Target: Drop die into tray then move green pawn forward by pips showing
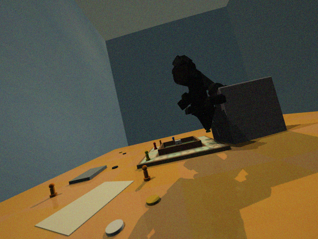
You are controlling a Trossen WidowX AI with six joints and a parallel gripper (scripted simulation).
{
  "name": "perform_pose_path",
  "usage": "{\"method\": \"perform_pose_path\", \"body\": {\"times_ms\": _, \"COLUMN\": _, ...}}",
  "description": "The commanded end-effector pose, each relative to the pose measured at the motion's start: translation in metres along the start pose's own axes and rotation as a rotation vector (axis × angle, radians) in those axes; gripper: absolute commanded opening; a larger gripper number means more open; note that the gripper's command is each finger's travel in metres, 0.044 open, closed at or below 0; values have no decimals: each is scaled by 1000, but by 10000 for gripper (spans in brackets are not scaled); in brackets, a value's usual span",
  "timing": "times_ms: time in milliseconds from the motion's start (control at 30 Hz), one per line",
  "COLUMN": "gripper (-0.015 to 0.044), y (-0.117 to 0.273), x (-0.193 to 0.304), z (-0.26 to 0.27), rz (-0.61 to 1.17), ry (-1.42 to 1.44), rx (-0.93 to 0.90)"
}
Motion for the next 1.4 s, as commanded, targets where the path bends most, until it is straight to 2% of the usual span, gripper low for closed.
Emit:
{"method": "perform_pose_path", "body": {"times_ms": 0, "gripper": 0, "y": -13, "x": 1, "z": -1, "rz": -1, "ry": 3, "rx": 5}}
{"method": "perform_pose_path", "body": {"times_ms": 667, "gripper": 0, "y": -44, "x": 1, "z": -2, "rz": -1, "ry": 3, "rx": 8}}
{"method": "perform_pose_path", "body": {"times_ms": 1000, "gripper": 262, "y": -37, "x": 0, "z": -2, "rz": -2, "ry": -6, "rx": -1}}
{"method": "perform_pose_path", "body": {"times_ms": 1133, "gripper": 367, "y": 8, "x": 0, "z": -1, "rz": -1, "ry": 3, "rx": 4}}
{"method": "perform_pose_path", "body": {"times_ms": 1200, "gripper": 420, "y": 10, "x": 0, "z": -1, "rz": -1, "ry": 3, "rx": 5}}
{"method": "perform_pose_path", "body": {"times_ms": 1233, "gripper": 440, "y": 10, "x": 0, "z": -1, "rz": -1, "ry": 3, "rx": 5}}
{"method": "perform_pose_path", "body": {"times_ms": 1367, "gripper": 440, "y": 18, "x": -1, "z": -6, "rz": -1, "ry": -17, "rx": 5}}
Point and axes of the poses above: the point midway between the two fingers, 35 mm back from their tips, its own y axis back along the fingers, its own z axis across the jaws, x = y × z, the point moved 5 cm from there along y, back along the fingers, and after that the axes turned 5 degrees about -y, right-handed, at the moved point
